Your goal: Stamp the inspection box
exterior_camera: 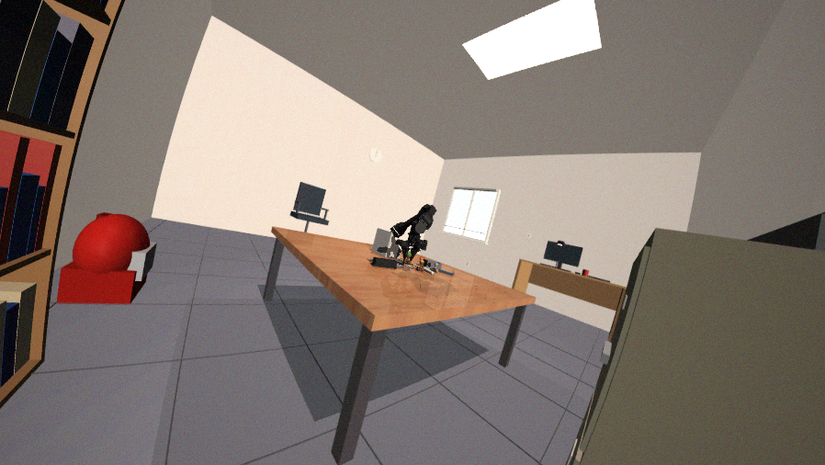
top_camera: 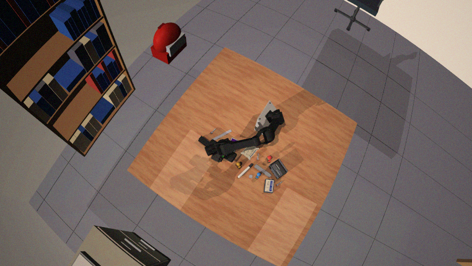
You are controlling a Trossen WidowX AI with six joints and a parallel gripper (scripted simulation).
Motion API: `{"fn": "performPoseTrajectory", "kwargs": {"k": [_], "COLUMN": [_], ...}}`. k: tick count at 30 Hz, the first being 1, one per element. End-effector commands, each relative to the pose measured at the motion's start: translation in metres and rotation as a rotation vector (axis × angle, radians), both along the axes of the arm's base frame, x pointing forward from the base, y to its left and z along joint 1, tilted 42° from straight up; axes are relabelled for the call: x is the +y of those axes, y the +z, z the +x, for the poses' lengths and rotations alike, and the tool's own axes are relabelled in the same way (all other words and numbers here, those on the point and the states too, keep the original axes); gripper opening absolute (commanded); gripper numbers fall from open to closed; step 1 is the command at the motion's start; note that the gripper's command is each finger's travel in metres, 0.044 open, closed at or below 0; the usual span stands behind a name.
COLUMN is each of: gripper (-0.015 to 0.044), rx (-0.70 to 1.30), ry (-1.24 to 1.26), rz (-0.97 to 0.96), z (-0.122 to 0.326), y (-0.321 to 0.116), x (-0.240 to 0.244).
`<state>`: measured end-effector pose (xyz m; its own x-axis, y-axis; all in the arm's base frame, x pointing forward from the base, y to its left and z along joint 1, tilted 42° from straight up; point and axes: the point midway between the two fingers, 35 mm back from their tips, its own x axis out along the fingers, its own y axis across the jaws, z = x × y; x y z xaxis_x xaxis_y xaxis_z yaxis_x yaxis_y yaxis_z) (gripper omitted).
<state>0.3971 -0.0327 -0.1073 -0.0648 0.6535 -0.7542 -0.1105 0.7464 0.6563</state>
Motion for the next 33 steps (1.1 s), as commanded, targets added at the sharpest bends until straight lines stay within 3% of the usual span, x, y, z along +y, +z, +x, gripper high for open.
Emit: {"fn": "performPoseTrajectory", "kwargs": {"k": [1, 33], "gripper": [0.0000, 0.0000], "rx": [-0.006, -0.005], "ry": [0.005, 0.005], "rz": [-0.007, -0.007], "z": [0.001, 0.002], "y": [0.003, 0.015], "x": [-0.003, -0.013]}}
